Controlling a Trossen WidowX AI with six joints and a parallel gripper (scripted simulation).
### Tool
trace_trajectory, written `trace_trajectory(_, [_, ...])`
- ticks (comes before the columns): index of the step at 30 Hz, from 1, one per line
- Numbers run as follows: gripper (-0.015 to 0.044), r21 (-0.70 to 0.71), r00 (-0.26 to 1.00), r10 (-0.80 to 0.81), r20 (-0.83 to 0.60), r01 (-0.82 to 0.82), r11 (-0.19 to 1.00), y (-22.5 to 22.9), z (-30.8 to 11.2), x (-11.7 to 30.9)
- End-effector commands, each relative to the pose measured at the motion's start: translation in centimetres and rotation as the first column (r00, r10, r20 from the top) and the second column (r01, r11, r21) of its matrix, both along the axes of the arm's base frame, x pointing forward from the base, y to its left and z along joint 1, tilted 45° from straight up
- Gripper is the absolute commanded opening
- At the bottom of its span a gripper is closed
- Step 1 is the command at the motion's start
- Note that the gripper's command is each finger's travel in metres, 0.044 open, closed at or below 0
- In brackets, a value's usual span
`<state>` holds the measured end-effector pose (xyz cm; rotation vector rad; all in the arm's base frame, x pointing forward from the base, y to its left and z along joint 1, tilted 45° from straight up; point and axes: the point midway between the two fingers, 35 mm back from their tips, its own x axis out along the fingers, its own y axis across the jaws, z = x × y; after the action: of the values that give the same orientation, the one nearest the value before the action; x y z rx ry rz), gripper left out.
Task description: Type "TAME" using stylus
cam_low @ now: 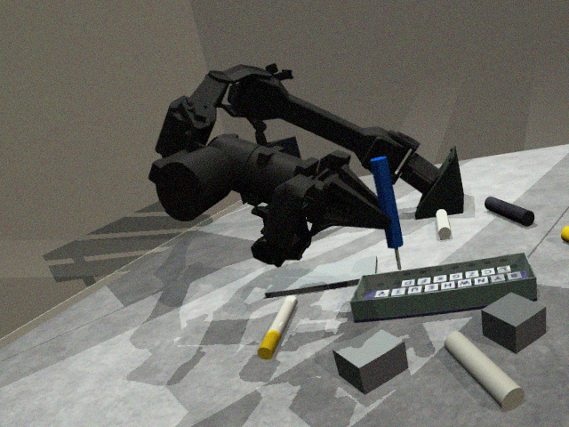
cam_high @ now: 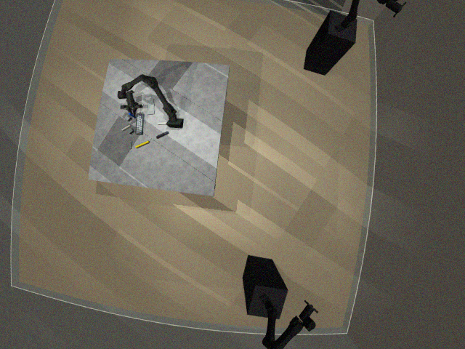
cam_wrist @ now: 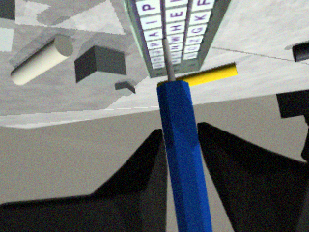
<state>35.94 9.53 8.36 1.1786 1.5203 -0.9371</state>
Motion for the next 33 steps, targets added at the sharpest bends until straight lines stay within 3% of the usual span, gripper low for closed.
trace_trajectory(1, [0.0, 0.005, 1.0, -0.002, -0.006, 0.002, 1.0, 1.2, -1.0, -0.9])
trace_trajectory(17, [0.0, 0.006, 1.0, -0.005, -0.008, 0.005, 1.0, 0.7, -3.3, -1.5])
trace_trajectory(20, [0.0079, 0.006, 1.0, -0.005, -0.008, 0.005, 1.0, 0.6, -3.5, -1.4])
trace_trajectory(33, [0.0081, 0.005, 1.0, -0.005, -0.008, 0.005, 1.0, 0.1, -3.9, -1.4])
